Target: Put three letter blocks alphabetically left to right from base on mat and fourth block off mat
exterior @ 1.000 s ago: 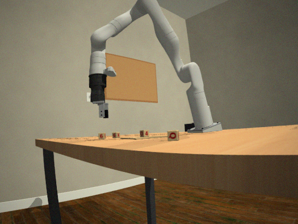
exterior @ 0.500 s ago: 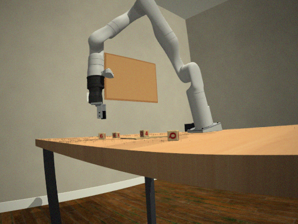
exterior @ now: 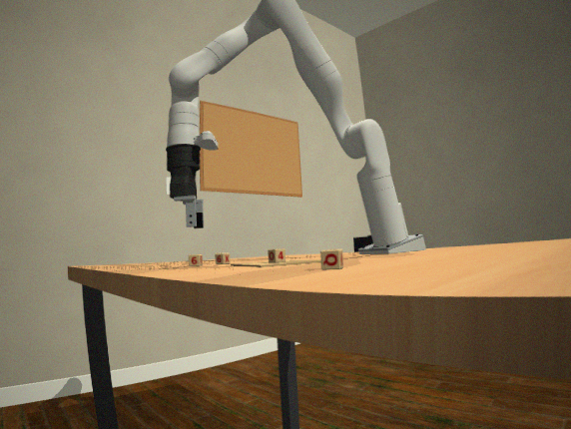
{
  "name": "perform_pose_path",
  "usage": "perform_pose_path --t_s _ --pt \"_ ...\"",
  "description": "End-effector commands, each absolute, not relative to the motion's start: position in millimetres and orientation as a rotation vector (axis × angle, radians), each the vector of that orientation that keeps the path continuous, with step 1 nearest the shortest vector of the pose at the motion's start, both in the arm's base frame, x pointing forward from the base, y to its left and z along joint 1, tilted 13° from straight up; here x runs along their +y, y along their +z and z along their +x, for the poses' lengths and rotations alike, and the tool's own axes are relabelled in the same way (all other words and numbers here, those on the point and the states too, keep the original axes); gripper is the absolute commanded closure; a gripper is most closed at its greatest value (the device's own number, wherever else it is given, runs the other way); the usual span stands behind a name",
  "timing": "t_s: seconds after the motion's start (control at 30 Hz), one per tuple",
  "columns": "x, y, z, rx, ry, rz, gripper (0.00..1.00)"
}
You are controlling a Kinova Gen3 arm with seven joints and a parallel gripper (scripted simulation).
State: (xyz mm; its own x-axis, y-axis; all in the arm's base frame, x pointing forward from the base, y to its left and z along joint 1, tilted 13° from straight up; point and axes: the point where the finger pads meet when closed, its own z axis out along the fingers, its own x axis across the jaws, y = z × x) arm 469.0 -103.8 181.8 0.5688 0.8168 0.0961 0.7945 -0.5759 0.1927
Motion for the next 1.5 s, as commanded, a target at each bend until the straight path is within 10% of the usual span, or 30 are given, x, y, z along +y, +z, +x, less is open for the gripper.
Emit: perform_pose_path --t_s 0.0,1.47 --pt "-104.0 182.3 469.4 1.376 0.266 2.666 0.00" --pt "-106.6 136.9 481.1 1.377 0.265 2.666 0.00"
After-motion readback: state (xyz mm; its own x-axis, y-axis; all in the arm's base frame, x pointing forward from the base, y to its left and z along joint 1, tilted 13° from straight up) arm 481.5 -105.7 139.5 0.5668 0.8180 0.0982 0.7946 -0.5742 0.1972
